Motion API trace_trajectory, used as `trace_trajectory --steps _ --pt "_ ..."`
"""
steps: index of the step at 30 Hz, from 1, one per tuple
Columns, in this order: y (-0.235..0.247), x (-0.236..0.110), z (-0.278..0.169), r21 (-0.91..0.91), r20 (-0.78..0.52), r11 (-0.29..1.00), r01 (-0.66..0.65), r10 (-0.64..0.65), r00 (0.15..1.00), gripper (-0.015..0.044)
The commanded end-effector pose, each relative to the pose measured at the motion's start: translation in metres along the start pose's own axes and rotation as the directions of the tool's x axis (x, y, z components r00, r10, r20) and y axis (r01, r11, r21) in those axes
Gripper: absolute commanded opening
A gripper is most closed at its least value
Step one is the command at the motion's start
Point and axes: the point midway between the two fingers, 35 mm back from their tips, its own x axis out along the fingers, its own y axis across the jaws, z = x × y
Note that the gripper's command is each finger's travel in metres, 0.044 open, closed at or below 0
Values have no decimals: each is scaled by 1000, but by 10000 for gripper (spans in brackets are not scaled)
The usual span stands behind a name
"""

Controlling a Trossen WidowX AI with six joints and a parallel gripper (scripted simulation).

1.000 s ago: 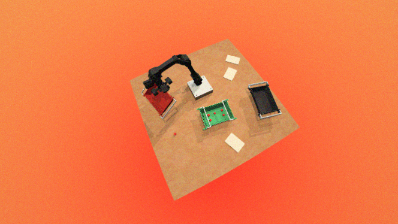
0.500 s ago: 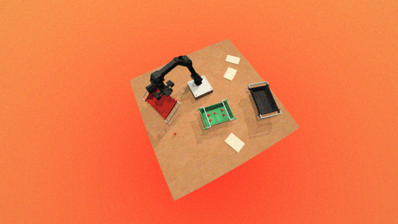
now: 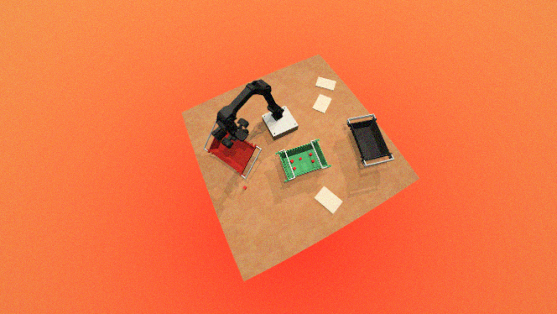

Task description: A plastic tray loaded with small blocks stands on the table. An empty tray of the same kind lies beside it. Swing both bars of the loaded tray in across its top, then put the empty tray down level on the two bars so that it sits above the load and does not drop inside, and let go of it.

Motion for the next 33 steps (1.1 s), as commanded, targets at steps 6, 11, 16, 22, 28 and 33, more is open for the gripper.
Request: trace_trajectory --steps 6,11,16,22,28,33 --pt "-4 -9 39 -80 2 996 33 -33 999 0" --pt "-4 -9 59 -126 4 991 34 -34 999 0" --pt "-3 -9 80 -171 6 985 35 -35 999 0" --pt "1 -10 104 -225 8 974 36 -35 999 0" --pt "6 -10 128 -278 10 960 37 -35 999 0" --pt "11 -10 147 -321 12 946 37 -35 999 0"
